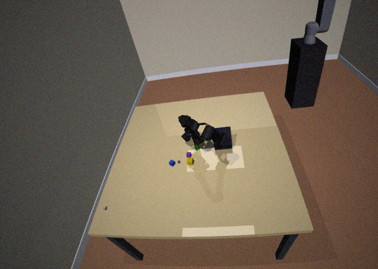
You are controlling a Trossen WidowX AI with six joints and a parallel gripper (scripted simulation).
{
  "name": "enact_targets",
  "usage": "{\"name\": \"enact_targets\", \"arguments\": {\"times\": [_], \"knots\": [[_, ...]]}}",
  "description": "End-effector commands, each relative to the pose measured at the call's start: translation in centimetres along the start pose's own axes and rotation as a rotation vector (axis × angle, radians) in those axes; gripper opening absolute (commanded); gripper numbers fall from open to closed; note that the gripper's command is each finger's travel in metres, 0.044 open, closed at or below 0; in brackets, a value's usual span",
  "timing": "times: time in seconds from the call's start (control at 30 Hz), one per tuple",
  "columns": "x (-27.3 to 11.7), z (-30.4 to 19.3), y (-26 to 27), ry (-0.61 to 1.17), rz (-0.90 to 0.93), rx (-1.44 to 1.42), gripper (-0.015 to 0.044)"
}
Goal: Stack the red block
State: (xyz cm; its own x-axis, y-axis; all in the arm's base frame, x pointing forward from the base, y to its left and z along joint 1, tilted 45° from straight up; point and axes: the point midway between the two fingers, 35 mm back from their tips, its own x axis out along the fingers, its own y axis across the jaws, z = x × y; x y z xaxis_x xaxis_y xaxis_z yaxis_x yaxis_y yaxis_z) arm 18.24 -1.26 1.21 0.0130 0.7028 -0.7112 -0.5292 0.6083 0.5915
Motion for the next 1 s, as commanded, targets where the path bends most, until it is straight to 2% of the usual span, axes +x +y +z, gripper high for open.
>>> {"name": "enact_targets", "arguments": {"times": [0.0,0.67,0.97], "knots": [[0.07,0.04,0.02,-0.002,0.002,0.002,0.0000],[-0.23,0.03,-0.02,-0.002,0.001,0.003,0.0000],[0.04,0.02,0.02,0.000,0.002,0.003,0.0236]]}}
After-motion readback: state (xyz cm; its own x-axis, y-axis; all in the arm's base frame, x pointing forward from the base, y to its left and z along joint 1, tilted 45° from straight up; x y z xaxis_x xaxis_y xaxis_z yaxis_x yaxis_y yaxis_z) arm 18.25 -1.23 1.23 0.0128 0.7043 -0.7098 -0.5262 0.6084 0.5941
